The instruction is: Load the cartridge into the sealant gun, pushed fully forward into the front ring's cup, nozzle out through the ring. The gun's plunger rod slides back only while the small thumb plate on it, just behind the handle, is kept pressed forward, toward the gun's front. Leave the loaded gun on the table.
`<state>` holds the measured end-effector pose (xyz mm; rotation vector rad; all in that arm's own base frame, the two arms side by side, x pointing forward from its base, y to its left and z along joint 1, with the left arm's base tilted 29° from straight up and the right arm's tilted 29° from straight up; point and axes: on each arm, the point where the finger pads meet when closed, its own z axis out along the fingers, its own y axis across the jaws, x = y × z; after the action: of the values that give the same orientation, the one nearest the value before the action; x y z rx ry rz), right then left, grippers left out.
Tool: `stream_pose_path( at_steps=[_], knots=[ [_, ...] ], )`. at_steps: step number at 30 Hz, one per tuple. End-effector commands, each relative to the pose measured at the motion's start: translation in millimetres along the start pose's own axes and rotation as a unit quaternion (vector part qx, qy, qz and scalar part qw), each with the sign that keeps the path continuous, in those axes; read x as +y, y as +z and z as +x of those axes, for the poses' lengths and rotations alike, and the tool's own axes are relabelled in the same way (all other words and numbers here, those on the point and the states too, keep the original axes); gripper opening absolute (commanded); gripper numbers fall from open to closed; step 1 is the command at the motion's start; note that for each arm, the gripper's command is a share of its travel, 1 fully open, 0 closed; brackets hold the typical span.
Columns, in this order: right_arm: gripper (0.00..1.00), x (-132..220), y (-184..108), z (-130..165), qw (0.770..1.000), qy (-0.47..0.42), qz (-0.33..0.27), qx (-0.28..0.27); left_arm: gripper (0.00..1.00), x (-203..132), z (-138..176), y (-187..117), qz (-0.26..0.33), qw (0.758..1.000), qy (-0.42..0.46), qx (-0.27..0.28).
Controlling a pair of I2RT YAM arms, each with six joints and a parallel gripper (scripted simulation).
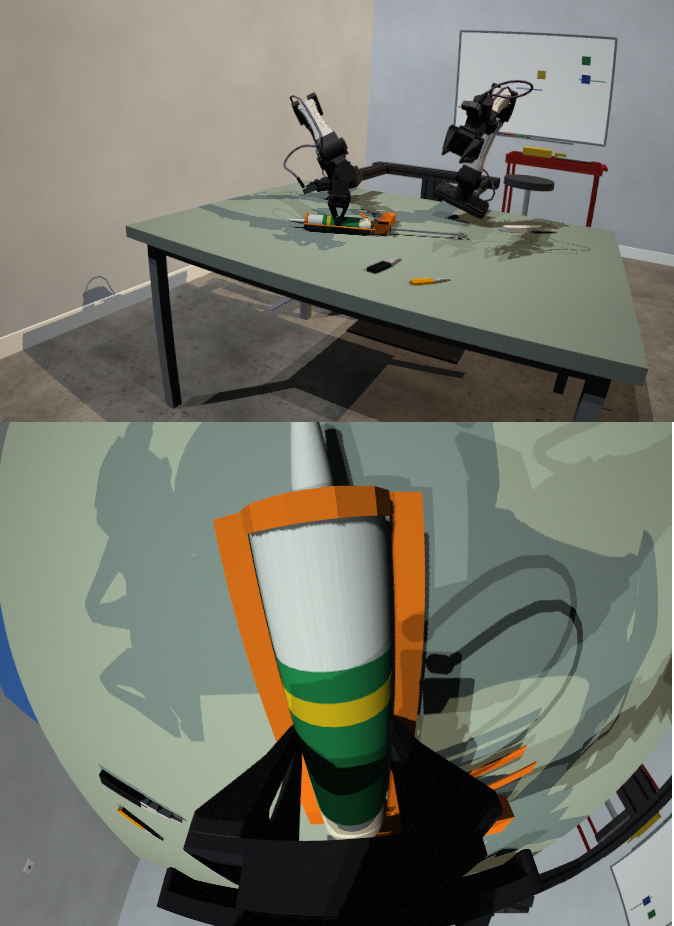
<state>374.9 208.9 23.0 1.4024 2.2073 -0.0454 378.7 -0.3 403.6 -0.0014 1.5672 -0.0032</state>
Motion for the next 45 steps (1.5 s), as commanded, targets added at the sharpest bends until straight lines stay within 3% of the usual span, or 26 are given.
stream_pose_path(
  at_steps=[1, 2, 5, 17, 22, 25, 30, 35, 40, 45],
  knots=[
    [0.00, 8, -9, -24, 1.000, 0.018, -0.010, -0.017, 0.51, 2, -2, -4, -0.001, 1.000, -0.001, -0.005],
    [0.72, 4, -5, -16, 1.000, 0.012, -0.007, -0.012, 0.51, 2, -2, -4, -0.001, 1.000, -0.001, -0.005],
    [0.72, -3, 0, 10, 1.000, -0.010, 0.001, 0.005, 0.51, 2, -2, -4, -0.001, 1.000, -0.001, -0.005],
    [0.72, -6, 5, 12, 1.000, -0.014, 0.008, 0.003, 0.51, 2, -2, -4, -0.001, 1.000, -0.001, -0.005],
    [0.72, 8, -28, 5, 1.000, -0.002, -0.021, 0.002, 0.51, 2, -2, -4, -0.001, 1.000, -0.001, -0.005],
    [0.72, 10, -32, 4, 1.000, 0.001, -0.024, 0.007, 0.51, 2, -2, -4, -0.001, 1.000, -0.001, -0.005],
    [0.72, -6, 5, -4, 1.000, 0.002, 0.011, -0.001, 0.51, 2, -2, -4, -0.001, 1.000, -0.001, -0.005],
    [0.72, -13, 8, -6, 1.000, -0.005, 0.024, -0.006, 0.51, 2, -2, -4, -0.001, 1.000, -0.001, -0.005],
    [0.72, 8, -51, 2, 1.000, 0.000, -0.020, 0.001, 0.51, 2, -2, -4, -0.001, 1.000, -0.001, -0.005],
    [0.72, 4, -66, 1, 1.000, -0.002, -0.014, -0.001, 0.51, 2, -2, -4, -0.001, 1.000, -0.001, -0.005]
  ],
)
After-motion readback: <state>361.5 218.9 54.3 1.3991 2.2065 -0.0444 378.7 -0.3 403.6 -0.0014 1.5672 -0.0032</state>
